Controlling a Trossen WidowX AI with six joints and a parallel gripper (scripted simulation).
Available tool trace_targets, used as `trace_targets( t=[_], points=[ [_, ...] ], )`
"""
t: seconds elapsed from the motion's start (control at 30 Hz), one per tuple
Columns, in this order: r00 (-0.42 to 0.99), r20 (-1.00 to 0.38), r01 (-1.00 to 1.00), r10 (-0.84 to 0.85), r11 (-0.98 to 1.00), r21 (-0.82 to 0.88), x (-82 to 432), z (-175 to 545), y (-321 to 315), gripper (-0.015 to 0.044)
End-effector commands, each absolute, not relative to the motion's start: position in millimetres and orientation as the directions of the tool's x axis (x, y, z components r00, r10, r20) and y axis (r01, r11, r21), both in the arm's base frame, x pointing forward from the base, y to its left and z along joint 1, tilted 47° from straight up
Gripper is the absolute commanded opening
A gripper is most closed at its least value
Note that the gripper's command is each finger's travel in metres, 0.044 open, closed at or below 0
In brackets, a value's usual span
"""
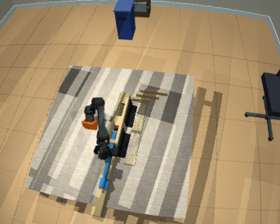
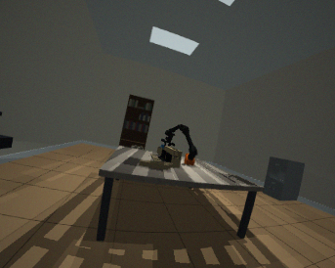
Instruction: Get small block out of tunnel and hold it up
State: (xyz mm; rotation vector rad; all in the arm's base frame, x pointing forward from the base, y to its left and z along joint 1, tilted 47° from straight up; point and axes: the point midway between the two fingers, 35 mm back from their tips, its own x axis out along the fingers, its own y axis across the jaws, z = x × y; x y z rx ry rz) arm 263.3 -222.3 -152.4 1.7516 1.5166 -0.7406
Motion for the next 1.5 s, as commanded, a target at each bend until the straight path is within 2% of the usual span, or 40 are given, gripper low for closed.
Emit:
trace_targets(
  t=[0.0, 0.43, 0.53, 0.77, 1.47],
  points=[
    [0.153, -0.791, 0.988, 0.592, -0.075, 0.135, 263, -152, -222, 0.0105],
    [0.151, -0.797, 0.988, 0.585, -0.071, 0.135, 265, -127, -249, 0.044],
    [0.151, -0.791, 0.988, 0.593, -0.079, 0.129, 264, -132, -241, 0.044],
    [0.15, -0.795, 0.988, 0.588, -0.071, 0.134, 264, -90, -210, 0.044],
    [0.151, -0.795, 0.988, 0.588, -0.071, 0.135, 263, -108, -193, 0.044]
  ],
)
